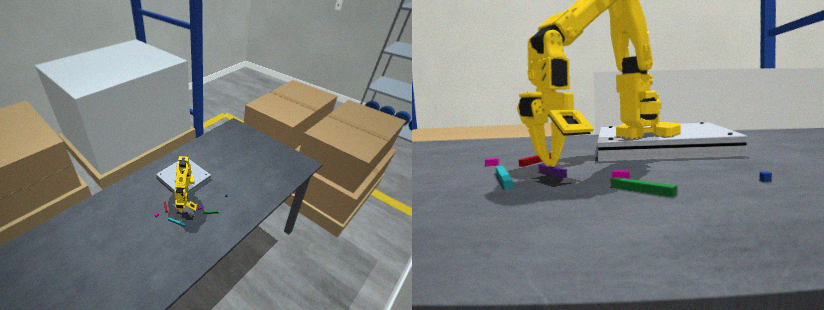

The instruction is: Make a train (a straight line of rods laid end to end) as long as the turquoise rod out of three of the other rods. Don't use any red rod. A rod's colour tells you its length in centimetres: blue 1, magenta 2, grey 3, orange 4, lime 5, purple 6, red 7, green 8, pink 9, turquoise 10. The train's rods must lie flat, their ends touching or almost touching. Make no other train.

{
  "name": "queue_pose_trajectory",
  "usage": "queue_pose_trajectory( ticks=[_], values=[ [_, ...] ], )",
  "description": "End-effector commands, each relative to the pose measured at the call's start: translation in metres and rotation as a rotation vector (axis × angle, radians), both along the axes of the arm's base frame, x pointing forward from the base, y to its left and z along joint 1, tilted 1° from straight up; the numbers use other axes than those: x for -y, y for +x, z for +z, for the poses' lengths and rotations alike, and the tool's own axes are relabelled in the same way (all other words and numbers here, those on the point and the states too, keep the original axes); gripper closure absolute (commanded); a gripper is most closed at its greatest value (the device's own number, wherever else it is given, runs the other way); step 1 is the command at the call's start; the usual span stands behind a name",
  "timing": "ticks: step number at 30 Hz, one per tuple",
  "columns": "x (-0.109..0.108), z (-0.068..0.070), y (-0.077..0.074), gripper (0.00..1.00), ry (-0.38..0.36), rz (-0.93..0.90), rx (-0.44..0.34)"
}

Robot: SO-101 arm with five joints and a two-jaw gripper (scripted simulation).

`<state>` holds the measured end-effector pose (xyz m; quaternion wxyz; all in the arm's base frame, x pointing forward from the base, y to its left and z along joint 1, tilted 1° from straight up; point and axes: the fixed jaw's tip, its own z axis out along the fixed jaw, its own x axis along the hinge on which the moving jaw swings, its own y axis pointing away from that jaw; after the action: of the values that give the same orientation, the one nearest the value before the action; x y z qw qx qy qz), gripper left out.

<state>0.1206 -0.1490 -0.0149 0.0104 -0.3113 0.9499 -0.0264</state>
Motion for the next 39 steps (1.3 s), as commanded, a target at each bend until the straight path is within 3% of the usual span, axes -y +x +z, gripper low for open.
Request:
queue_pose_trajectory(
  ticks=[1,21,39],
  values=[
    [-0.013,-0.016,-0.012,1.00,0.072,-0.016,-0.059],
    [-0.013,-0.014,-0.012,1.00,0.072,-0.016,-0.059],
    [-0.009,0.016,-0.009,1.00,0.072,-0.016,-0.059]
  ],
)
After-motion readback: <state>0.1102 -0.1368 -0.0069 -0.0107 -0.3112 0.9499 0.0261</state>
